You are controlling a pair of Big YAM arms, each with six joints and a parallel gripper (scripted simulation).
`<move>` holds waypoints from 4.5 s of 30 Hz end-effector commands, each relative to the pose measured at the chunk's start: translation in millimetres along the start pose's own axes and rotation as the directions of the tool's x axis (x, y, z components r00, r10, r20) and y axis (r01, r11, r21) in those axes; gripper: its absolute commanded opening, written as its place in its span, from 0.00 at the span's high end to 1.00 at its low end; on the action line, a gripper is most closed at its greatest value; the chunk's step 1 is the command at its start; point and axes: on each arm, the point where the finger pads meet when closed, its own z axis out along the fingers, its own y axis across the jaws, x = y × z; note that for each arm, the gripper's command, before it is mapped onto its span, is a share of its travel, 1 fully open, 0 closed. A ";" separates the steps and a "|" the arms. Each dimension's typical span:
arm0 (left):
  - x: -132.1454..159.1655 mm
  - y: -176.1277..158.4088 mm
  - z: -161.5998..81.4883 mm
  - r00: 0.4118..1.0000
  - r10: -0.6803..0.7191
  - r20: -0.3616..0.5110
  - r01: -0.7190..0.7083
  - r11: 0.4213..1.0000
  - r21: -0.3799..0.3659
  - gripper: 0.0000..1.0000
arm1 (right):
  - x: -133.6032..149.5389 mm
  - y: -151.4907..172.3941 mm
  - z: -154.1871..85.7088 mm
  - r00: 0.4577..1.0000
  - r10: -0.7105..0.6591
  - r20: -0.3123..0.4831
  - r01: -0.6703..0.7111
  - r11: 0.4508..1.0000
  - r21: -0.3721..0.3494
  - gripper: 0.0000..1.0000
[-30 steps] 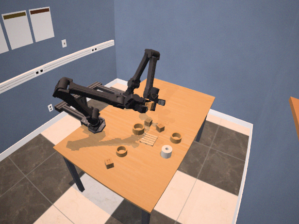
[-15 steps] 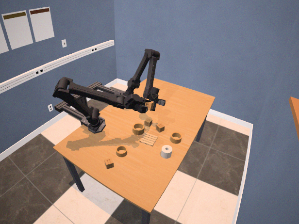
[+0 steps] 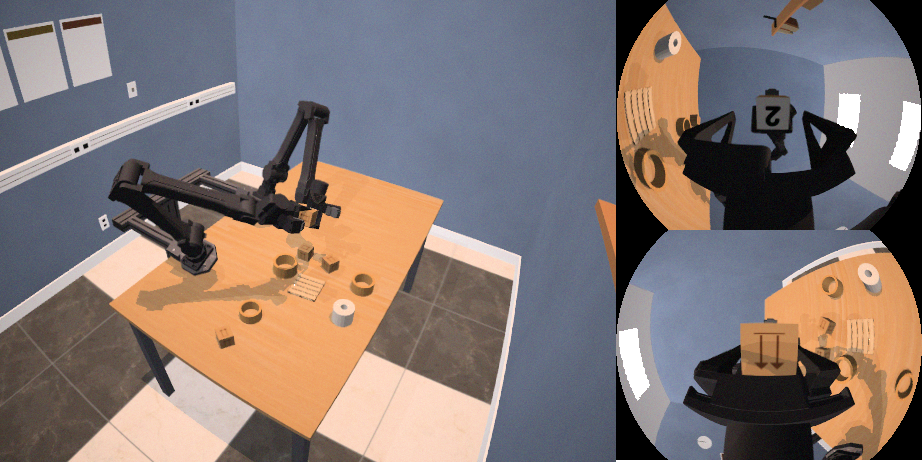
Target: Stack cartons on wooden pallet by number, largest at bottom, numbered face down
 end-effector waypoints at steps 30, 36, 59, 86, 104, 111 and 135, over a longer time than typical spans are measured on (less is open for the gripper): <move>-245.5 -48.4 -153.9 0.551 0.830 0.084 -0.547 0.435 -0.716 0.00 | -69.9 -204.9 -38.5 0.996 -0.082 0.047 0.082 0.997 -0.014 0.50; -264.8 -57.7 -193.8 0.489 0.872 -0.034 -0.537 0.270 -0.799 0.00 | -71.7 -235.2 -43.4 0.996 -0.077 0.035 0.078 0.997 -0.011 0.50; -272.0 -120.1 -397.2 0.507 0.673 -0.538 -0.404 -0.366 -0.838 0.00 | -61.8 -326.4 -56.0 1.000 0.001 -0.023 -0.001 1.000 0.000 0.50; -278.6 -121.1 -389.2 0.497 0.686 -0.532 -0.406 -0.357 -0.841 0.00 | -73.8 -328.4 -49.9 0.853 -0.470 -0.227 0.448 0.436 0.780 0.50; -271.1 -107.6 -389.9 0.514 0.672 -0.533 -0.415 -0.348 -0.840 0.00 | -77.5 -342.5 -53.5 0.848 -0.472 -0.242 0.434 0.356 0.828 0.50; -271.1 -107.6 -389.9 0.514 0.672 -0.533 -0.415 -0.348 -0.840 0.00 | -75.4 -358.3 -52.1 0.852 -0.467 -0.238 0.427 0.355 0.832 0.50; -271.1 -107.6 -389.9 0.514 0.672 -0.533 -0.415 -0.348 -0.840 0.00 | -68.7 -375.3 -45.9 0.850 -0.467 -0.242 0.431 0.355 0.830 0.50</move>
